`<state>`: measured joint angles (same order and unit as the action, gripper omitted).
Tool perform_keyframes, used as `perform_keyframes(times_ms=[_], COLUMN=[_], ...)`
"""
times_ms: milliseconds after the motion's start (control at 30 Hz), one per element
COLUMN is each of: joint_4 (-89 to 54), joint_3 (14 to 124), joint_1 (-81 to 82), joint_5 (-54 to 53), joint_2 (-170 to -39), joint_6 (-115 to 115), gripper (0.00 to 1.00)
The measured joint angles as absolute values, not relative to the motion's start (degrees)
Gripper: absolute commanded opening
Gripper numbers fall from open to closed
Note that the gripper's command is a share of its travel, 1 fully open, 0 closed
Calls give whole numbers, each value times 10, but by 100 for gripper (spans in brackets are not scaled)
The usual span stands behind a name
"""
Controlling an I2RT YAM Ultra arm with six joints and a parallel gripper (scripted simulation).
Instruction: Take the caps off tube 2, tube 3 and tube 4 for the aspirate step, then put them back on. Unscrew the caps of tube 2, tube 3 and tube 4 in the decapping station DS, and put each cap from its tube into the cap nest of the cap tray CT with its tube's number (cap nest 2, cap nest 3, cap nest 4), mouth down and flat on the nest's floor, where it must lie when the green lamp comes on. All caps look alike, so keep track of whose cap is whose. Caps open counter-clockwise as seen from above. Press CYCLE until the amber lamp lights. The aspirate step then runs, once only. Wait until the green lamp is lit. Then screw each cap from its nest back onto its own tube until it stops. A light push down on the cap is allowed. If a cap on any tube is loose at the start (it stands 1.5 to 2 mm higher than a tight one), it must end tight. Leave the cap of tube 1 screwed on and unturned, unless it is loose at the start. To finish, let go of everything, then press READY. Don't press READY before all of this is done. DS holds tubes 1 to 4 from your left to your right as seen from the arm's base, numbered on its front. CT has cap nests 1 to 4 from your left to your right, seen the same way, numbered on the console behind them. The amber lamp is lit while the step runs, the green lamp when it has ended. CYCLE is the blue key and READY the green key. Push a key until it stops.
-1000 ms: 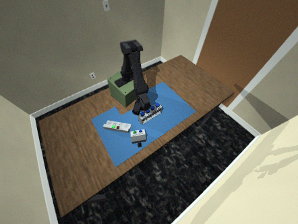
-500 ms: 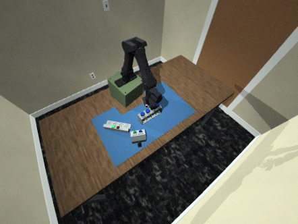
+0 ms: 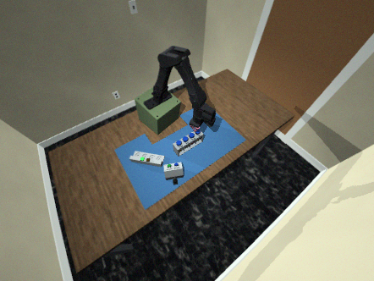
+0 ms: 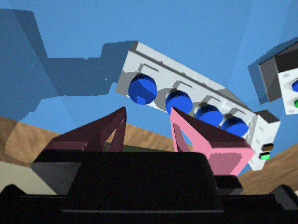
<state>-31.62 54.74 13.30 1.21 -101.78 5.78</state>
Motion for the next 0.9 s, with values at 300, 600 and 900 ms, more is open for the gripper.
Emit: perform_keyframes(times_ms=[300,600,900], joint_4=[-317,-288,-256], joint_3=[555,549,544], joint_1=[148,147,146], joint_5=[17,17,17], joint_2=[-1022,-1058,-1081], joint_6=[129,139,140], gripper=[49,49,49])
